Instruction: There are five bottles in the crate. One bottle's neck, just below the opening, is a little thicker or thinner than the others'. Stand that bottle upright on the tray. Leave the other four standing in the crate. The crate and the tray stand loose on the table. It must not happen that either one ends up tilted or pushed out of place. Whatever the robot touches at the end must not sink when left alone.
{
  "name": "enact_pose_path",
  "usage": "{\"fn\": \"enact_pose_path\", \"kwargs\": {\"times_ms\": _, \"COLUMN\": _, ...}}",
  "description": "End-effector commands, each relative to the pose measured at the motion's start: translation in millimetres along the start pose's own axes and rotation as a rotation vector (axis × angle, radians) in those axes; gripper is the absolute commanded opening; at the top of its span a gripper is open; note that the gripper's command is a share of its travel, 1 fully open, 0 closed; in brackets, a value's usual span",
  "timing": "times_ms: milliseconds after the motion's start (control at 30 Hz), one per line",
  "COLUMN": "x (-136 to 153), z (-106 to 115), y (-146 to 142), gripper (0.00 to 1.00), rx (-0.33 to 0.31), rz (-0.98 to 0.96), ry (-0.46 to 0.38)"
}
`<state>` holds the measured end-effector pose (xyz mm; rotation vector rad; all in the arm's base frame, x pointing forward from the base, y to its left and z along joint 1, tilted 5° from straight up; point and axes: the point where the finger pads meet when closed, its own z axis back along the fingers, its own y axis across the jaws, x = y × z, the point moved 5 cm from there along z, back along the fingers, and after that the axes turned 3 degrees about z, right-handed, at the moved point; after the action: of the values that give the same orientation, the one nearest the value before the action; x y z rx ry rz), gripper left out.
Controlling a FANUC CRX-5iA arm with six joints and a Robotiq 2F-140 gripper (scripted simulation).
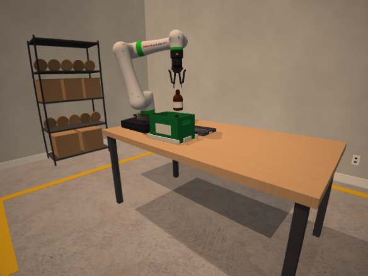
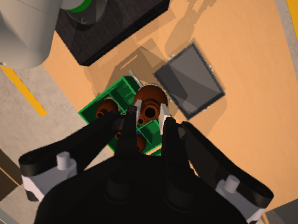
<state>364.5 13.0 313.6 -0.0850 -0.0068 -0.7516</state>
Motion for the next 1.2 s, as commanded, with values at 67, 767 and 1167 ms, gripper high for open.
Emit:
{"fn": "enact_pose_path", "kwargs": {"times_ms": 67, "x": -4, "z": 1, "y": 16, "gripper": 0.10, "rx": 0.001, "rz": 0.000, "ry": -0.001}}
{"fn": "enact_pose_path", "kwargs": {"times_ms": 767, "x": -15, "z": 1, "y": 62, "gripper": 0.10, "rx": 0.001, "rz": 0.000, "ry": -0.001}}
{"fn": "enact_pose_path", "kwargs": {"times_ms": 1167, "x": -22, "z": 1, "y": 90, "gripper": 0.10, "rx": 0.001, "rz": 0.000, "ry": -0.001}}
